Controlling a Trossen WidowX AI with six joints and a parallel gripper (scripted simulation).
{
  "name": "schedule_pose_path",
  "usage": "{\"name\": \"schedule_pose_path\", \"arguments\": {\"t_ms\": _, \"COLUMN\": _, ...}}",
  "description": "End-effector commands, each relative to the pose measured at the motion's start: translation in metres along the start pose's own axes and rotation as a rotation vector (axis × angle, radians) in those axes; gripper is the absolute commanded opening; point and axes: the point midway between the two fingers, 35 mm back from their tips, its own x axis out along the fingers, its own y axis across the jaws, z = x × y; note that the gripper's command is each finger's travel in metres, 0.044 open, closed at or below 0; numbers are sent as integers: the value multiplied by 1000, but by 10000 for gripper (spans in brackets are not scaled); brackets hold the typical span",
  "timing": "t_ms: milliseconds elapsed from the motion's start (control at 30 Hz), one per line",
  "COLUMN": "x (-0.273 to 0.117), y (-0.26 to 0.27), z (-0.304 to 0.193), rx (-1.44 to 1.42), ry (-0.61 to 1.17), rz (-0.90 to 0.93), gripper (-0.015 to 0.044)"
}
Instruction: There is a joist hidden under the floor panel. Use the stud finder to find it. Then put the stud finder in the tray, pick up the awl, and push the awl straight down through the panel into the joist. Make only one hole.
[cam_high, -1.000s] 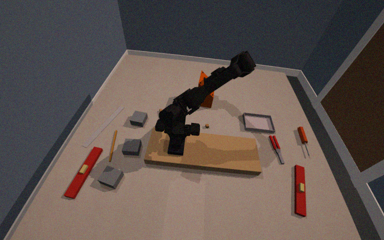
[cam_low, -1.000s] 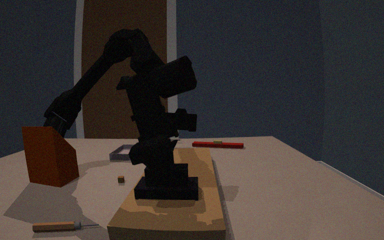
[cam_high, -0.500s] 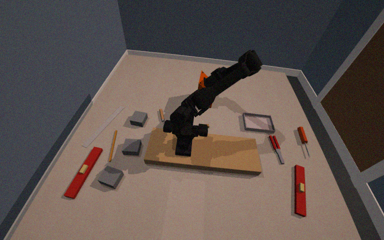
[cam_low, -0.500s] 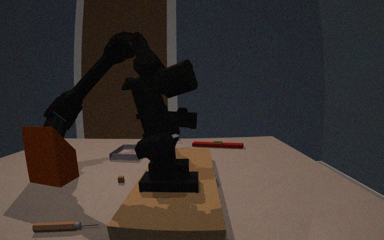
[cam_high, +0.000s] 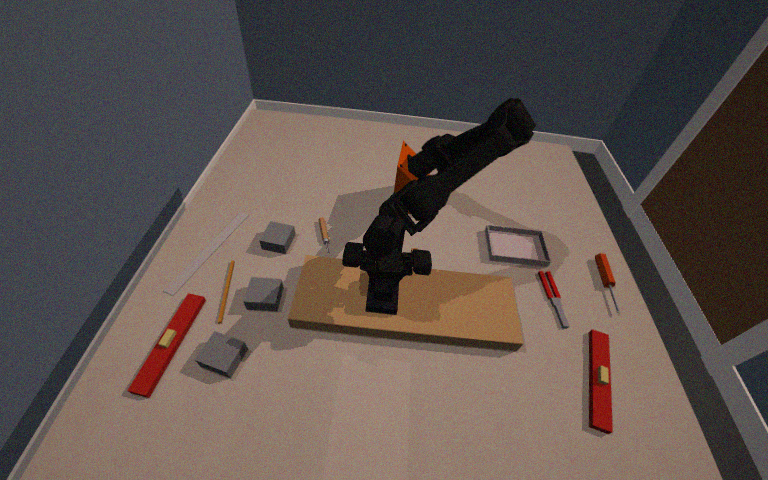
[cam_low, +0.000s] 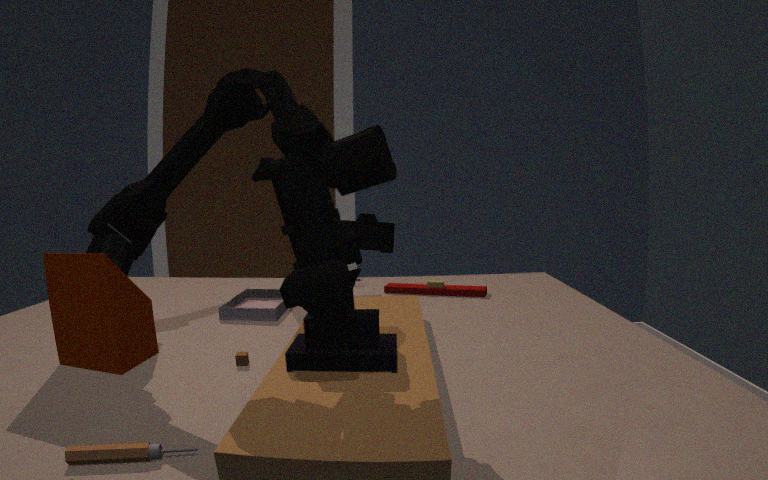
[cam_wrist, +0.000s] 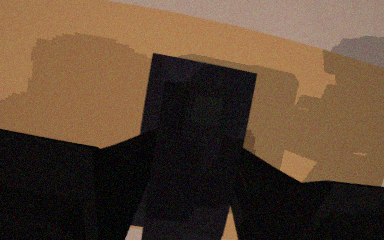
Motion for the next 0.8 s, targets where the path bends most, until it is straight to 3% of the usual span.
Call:
{"name": "schedule_pose_path", "arguments": {"t_ms": 0, "x": 0, "y": 12, "z": 0, "rx": 0, "ry": 1, "rz": 4, "gripper": 0}}
{"name": "schedule_pose_path", "arguments": {"t_ms": 767, "x": 0, "y": 64, "z": 0, "rx": 2, "ry": 1, "rz": 7, "gripper": 0}}
